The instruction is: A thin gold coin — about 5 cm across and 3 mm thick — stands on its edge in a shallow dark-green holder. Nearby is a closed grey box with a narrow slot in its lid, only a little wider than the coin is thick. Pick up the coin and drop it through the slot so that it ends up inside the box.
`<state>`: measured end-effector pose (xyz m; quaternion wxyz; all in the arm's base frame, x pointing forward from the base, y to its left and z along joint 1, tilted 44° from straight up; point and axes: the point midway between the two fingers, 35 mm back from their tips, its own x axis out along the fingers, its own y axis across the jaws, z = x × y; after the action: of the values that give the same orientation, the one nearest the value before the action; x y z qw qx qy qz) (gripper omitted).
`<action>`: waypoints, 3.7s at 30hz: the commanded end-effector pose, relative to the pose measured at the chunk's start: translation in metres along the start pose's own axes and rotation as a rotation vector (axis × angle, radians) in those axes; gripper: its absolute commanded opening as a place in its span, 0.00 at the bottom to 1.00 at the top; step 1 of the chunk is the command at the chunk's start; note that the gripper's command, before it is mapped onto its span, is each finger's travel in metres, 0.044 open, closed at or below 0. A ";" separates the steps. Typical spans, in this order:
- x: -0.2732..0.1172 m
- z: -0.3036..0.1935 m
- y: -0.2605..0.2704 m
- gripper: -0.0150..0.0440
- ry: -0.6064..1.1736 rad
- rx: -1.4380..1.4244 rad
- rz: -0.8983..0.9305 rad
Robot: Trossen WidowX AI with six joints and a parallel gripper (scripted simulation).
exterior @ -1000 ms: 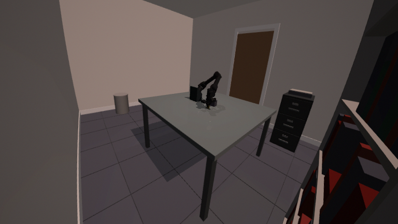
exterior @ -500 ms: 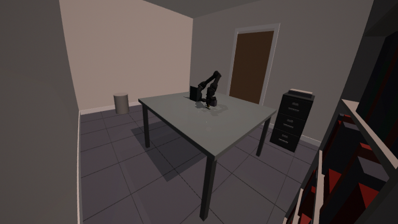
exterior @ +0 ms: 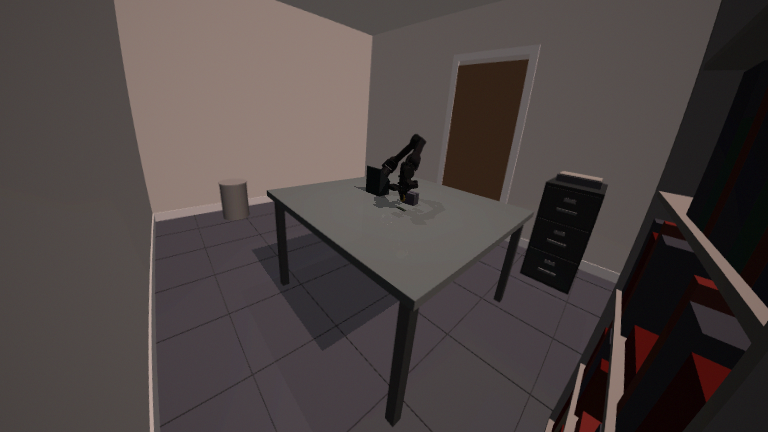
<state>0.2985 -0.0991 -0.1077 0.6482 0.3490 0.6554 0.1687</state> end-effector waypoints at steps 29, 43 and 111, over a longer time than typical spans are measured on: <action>-0.045 -0.006 -0.008 0.25 0.007 -0.312 0.002; -0.047 -0.012 0.019 0.25 0.006 -0.311 -0.001; -0.044 -0.065 0.126 0.25 0.010 -0.310 0.006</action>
<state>0.2631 -0.0282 0.0158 0.6911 0.2446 0.6230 0.2728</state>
